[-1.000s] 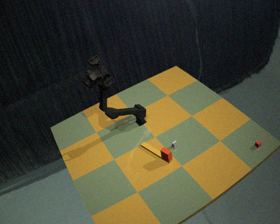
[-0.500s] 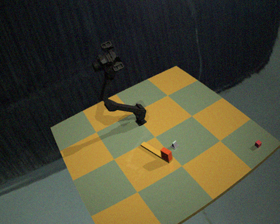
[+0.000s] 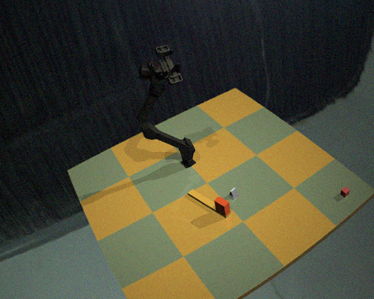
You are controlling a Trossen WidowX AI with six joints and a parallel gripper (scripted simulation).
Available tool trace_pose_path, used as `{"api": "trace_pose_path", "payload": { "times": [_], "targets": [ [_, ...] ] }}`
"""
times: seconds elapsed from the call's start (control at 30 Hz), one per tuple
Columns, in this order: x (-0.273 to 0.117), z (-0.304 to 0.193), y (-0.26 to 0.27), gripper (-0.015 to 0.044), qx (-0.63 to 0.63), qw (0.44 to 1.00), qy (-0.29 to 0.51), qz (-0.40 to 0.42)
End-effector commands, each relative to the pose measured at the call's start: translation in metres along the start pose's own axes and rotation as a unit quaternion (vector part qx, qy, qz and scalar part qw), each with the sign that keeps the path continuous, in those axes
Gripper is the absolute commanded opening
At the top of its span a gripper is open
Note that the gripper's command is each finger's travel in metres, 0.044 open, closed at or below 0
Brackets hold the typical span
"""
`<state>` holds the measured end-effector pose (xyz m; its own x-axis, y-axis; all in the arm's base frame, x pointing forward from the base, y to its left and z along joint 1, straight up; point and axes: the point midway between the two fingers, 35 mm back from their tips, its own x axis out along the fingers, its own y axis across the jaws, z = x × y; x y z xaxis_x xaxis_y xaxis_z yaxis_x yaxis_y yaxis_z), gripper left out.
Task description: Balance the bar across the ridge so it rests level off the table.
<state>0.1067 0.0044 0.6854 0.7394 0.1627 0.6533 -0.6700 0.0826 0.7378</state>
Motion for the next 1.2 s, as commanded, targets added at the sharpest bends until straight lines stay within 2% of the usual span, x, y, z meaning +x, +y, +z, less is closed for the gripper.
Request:
{"api": "trace_pose_path", "payload": {
  "times": [0.0, 0.2, 0.47, 1.17],
  "targets": [
    [0.006, -0.022, -0.004, 0.0315, -0.013, 1.000, 0.011, -0.009],
    [0.011, -0.031, -0.015, 0.0315, -0.052, 0.998, -0.005, -0.026],
    [0.023, -0.062, -0.031, 0.0315, -0.063, 0.997, 0.015, -0.048],
    [0.057, -0.121, -0.127, 0.0315, -0.150, 0.975, 0.061, -0.153]
  ]
}}
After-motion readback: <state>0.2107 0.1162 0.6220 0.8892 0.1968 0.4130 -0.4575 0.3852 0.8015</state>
